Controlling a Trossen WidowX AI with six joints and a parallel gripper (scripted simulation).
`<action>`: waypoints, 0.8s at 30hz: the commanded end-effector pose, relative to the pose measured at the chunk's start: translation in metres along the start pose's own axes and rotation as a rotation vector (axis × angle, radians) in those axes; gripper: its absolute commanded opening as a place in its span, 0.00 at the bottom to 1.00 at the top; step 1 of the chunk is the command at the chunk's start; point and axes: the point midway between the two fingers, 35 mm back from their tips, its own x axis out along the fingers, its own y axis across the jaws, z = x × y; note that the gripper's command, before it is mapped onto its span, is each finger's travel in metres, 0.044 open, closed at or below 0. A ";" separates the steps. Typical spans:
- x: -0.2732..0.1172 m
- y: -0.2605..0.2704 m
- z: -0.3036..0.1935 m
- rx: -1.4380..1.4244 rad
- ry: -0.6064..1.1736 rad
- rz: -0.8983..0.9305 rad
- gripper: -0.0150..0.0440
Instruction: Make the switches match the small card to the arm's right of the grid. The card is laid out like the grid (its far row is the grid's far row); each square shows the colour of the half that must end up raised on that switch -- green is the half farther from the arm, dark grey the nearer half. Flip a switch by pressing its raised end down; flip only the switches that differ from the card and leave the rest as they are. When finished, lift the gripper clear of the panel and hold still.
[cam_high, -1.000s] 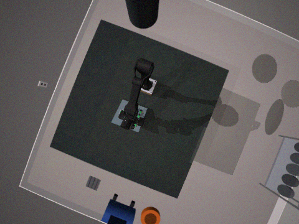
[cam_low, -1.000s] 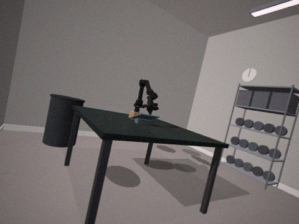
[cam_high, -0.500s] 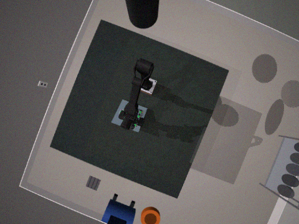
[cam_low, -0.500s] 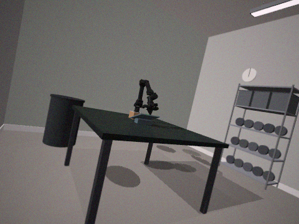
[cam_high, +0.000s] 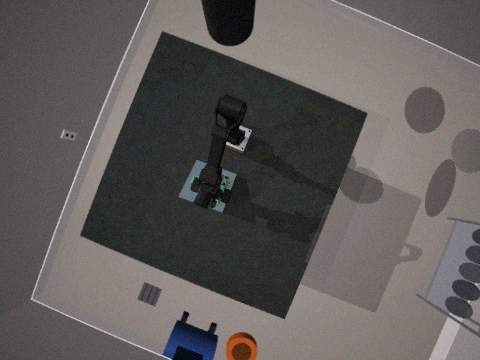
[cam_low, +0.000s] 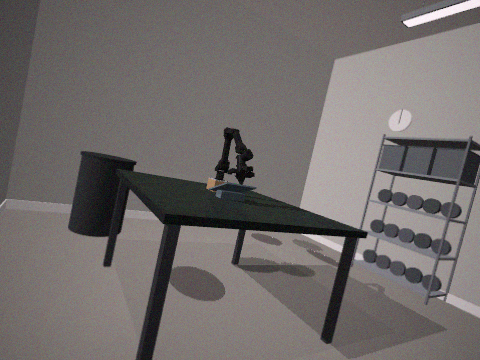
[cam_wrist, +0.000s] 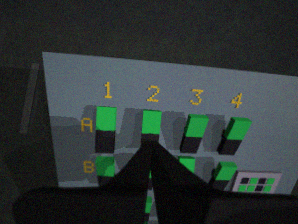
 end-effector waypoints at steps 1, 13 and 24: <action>0.001 0.001 0.000 -0.002 -0.001 0.003 0.25; 0.003 0.001 0.000 -0.002 -0.001 0.003 0.25; -0.062 0.000 0.003 -0.002 0.026 0.003 0.25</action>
